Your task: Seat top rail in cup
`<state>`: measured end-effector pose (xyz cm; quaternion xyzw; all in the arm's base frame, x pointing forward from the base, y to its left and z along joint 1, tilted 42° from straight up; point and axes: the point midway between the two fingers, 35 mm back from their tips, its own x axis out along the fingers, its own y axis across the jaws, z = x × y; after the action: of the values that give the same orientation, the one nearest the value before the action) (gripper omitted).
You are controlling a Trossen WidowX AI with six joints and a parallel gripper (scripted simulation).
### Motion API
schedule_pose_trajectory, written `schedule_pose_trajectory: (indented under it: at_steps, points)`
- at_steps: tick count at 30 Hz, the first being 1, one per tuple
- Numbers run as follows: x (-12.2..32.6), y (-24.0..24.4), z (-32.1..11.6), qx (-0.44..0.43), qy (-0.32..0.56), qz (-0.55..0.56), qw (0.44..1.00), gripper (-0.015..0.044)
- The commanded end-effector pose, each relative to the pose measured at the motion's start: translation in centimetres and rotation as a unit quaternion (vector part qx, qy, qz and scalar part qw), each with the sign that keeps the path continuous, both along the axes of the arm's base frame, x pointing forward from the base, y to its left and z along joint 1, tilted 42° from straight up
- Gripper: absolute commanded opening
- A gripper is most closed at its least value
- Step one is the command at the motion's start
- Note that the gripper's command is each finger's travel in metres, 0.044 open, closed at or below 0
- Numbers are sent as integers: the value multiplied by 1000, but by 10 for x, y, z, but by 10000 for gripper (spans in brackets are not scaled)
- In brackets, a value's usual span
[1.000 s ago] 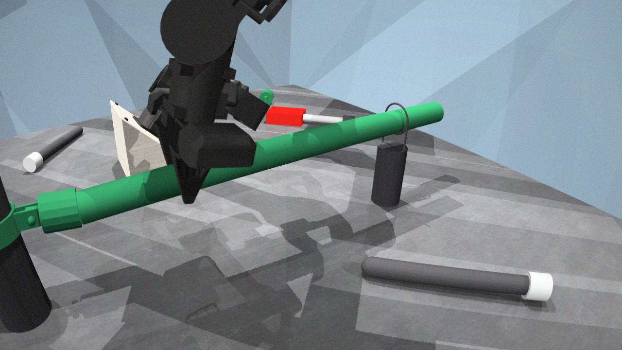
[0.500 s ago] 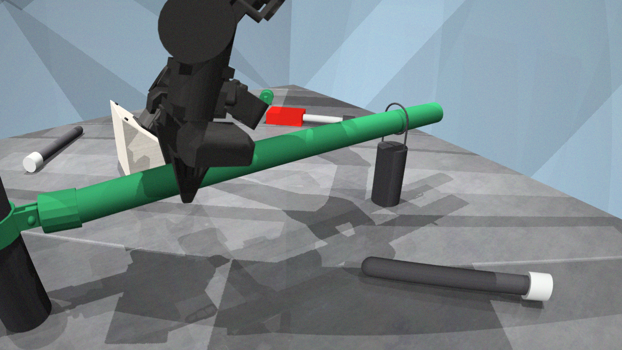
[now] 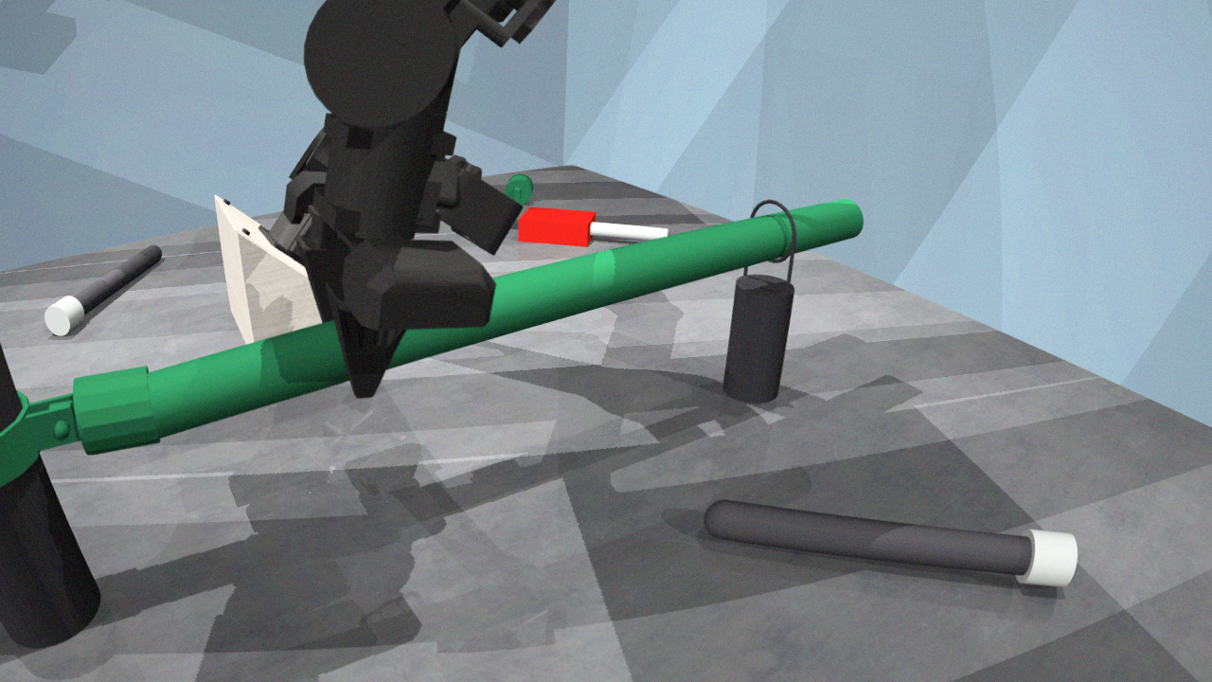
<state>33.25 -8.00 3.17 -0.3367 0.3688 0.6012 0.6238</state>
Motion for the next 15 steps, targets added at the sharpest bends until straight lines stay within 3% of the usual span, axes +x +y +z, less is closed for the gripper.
schedule_pose_trajectory:
  at_steps: [1, 15]
  points:
    - [0, -6, -2, -3, -1, -1, 1000, 0]
    - [-1, -18, -5, -3, -1, -1, 1000, 0]
